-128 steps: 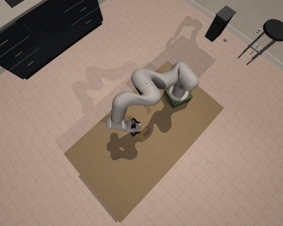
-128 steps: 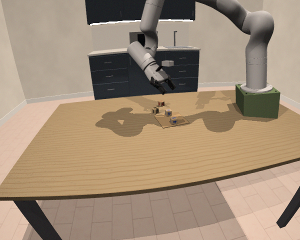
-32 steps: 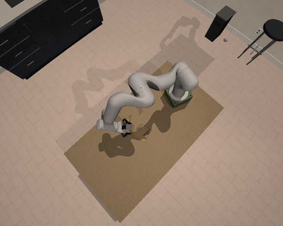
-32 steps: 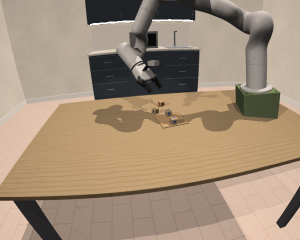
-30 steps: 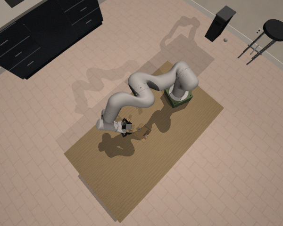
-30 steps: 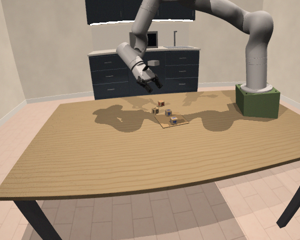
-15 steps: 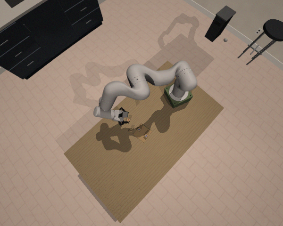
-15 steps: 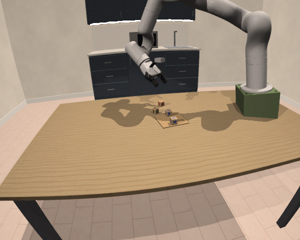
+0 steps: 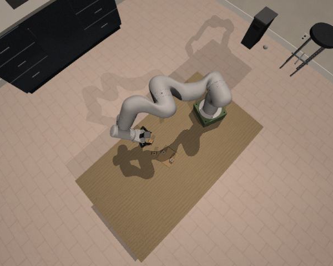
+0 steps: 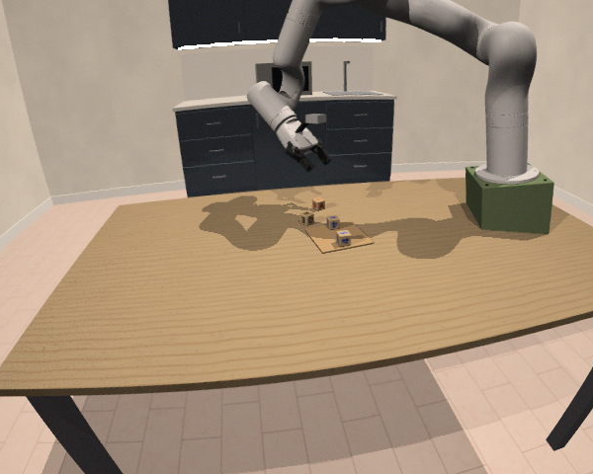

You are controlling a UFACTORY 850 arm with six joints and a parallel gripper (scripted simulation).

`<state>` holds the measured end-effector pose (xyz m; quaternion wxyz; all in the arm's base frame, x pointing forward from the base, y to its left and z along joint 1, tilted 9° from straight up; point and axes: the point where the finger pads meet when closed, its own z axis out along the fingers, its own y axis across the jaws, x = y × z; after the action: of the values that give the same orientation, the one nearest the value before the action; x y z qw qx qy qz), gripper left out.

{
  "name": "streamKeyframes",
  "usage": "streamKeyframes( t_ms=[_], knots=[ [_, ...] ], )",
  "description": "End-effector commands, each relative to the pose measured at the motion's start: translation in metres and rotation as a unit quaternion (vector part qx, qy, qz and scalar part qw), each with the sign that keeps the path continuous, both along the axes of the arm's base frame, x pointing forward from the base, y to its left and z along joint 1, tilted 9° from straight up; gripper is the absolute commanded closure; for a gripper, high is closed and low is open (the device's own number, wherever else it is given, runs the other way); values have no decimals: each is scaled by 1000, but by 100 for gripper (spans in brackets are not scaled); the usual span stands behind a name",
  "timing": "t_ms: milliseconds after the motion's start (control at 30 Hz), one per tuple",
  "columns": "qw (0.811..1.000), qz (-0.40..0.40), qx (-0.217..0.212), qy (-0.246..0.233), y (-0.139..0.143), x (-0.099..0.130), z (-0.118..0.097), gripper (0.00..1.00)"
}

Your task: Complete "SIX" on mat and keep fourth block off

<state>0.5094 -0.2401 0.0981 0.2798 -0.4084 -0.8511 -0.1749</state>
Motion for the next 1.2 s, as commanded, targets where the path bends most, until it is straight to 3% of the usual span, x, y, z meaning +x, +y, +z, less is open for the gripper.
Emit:
streamKeyframes(
  t_ms=[0,900,1067,1167],
  knots=[
    [1000,0,0,-1,0,1,1,0],
    [1000,0,-1,-1,0,1,1,0],
    [997,54,-28,-49,-3,-2,-5,0],
    [996,60,-31,-54,-3,-2,-5,0]
  ],
)
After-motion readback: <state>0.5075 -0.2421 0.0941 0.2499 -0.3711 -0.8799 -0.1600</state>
